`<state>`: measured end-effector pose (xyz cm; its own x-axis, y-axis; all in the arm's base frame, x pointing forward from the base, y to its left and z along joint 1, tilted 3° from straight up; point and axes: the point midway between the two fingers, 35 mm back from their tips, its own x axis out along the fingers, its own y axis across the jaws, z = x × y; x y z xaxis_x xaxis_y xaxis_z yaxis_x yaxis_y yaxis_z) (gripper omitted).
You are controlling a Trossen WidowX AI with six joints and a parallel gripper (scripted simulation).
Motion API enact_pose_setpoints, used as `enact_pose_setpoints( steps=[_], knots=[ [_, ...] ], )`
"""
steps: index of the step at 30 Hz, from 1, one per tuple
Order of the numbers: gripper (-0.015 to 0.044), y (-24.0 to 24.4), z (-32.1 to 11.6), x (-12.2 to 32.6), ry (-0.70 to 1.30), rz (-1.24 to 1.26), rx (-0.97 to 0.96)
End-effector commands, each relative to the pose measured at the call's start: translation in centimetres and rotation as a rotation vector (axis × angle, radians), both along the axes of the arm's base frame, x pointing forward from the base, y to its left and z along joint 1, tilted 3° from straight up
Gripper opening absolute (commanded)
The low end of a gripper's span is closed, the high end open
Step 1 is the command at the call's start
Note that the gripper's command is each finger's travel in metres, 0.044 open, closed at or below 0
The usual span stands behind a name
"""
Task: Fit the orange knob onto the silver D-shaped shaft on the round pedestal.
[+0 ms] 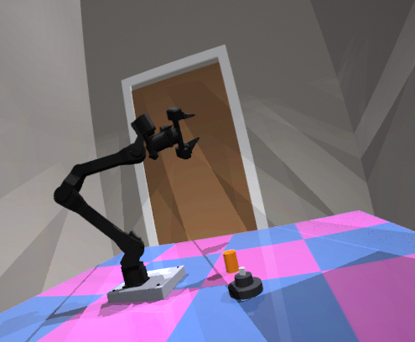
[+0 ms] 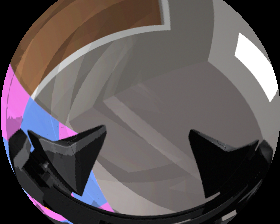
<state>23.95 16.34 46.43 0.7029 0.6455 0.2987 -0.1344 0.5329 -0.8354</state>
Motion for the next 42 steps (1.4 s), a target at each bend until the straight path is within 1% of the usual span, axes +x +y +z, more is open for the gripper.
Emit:
enact_pose_setpoints(
  steps=[1,7,12,19,24,27,38,42],
  knots=[
    [0.0440,0.5,-6.2,5.0,0.320,-0.068,-0.087],
    [0.0440,-0.2,-14.3,8.6,0.692,-0.164,-0.191],
    [0.0440,-1.8,-21.1,9.5,1.012,-0.260,-0.283],
    [0.0440,-5.2,-29.3,7.8,1.474,-0.416,-0.428],
    [0.0440,-7.9,-33.2,4.8,1.807,-0.538,-0.550],
    [0.0440,-8.2,-33.6,4.8,1.851,-0.555,-0.568],
    [0.0440,-8.2,-33.8,5.0,1.851,-0.555,-0.568],
    [0.0440,-8.1,-36.9,4.9,1.851,-0.555,-0.567]
  ],
)
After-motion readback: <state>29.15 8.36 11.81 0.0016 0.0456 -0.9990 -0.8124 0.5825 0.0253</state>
